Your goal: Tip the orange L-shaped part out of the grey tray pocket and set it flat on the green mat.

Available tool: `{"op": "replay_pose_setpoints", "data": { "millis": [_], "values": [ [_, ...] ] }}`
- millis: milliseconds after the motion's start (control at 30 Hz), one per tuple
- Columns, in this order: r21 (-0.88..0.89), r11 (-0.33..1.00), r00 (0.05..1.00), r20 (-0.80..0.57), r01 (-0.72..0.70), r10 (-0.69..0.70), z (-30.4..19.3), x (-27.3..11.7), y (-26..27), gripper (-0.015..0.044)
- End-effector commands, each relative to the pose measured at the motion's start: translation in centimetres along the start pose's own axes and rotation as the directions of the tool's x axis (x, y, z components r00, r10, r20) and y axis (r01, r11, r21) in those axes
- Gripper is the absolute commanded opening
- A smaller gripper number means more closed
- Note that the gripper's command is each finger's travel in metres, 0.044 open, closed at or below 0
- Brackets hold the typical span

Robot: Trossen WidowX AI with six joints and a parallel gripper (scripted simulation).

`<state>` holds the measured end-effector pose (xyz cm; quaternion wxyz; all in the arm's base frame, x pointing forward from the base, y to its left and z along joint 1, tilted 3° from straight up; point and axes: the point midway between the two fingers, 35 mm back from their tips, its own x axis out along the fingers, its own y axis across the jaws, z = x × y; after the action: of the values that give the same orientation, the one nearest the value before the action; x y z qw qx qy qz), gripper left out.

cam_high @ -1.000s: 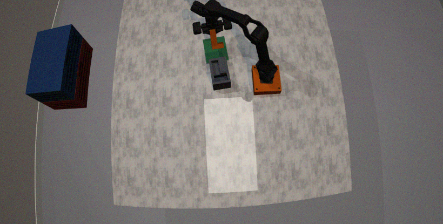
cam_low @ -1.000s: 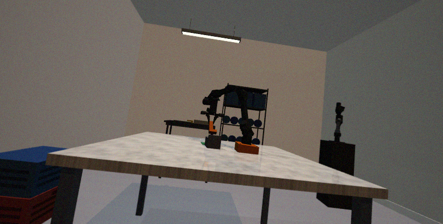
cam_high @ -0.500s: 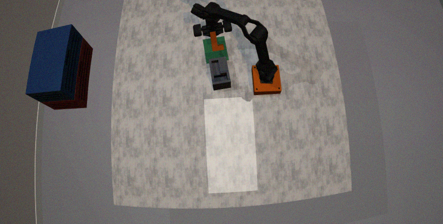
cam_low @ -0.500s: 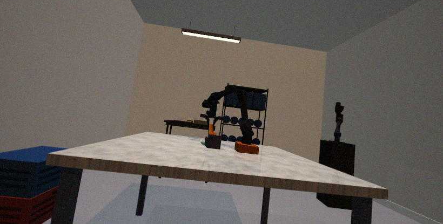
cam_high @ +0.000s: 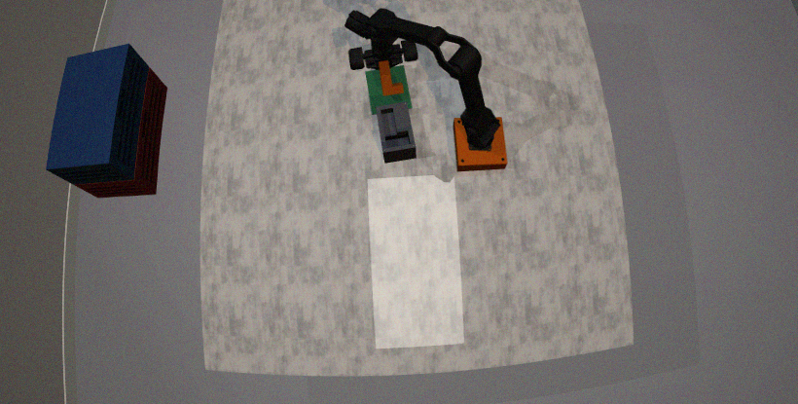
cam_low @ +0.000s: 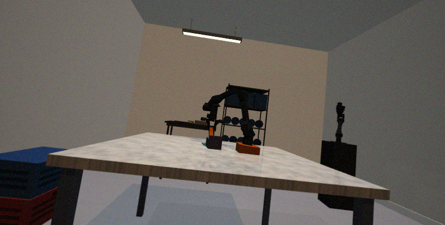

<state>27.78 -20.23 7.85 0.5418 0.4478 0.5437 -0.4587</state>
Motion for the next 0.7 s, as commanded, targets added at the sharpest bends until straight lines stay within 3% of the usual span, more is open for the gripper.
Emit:
{"op": "replay_pose_setpoints", "data": {
  "millis": [0, 667],
  "values": [
    [-0.005, 1.000, 1.000, -0.009, 0.012, -0.012, -0.1, 1.0, -0.1, 0.0000],
    [-0.005, 1.000, 1.000, -0.009, 0.012, -0.012, -0.1, 3.4, -0.2, 0.0000]
  ]
}}
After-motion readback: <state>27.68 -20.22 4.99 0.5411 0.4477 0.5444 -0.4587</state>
